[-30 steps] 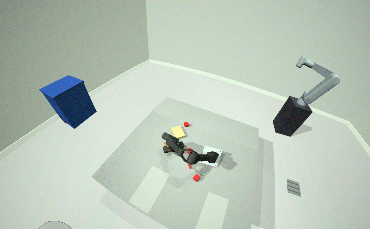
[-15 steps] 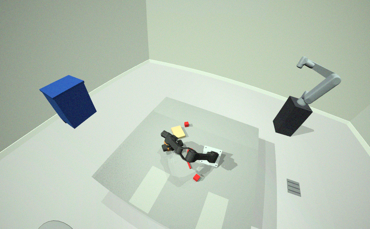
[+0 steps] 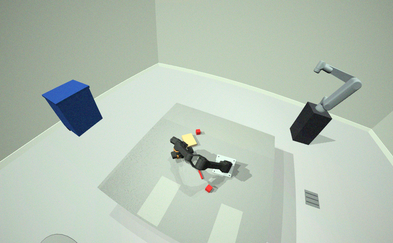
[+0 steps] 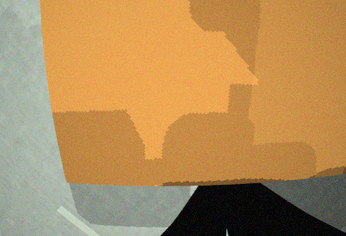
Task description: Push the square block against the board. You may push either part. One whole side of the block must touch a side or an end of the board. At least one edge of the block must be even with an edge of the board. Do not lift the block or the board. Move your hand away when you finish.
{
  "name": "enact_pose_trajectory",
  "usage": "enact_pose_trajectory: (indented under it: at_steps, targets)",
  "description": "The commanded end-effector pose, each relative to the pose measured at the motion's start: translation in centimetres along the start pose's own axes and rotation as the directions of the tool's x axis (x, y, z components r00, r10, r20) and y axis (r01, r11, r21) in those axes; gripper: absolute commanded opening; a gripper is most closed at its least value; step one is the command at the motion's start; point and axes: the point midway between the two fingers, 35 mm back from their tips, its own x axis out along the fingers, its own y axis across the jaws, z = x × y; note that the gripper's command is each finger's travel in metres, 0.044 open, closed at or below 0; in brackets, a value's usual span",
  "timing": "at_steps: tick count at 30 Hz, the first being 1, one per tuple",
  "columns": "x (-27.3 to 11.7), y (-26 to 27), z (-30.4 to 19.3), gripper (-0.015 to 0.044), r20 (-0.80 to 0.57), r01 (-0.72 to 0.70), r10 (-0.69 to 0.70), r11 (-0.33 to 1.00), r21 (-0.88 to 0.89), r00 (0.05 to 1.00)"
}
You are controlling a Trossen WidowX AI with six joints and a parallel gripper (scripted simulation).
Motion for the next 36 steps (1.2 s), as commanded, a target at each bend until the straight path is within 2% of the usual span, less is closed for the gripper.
enact_pose_trajectory:
  at_steps: [1, 36]
  targets:
    - [0.2, 0.0, 0.7, 0.0, 0.002, 0.005, -0.005, 1.0, -0.008, 1.0]
    - [0.2, -0.3, 5.1, 0.0, 0.004, 0.005, -0.005, 1.0, -0.01, 1.0]
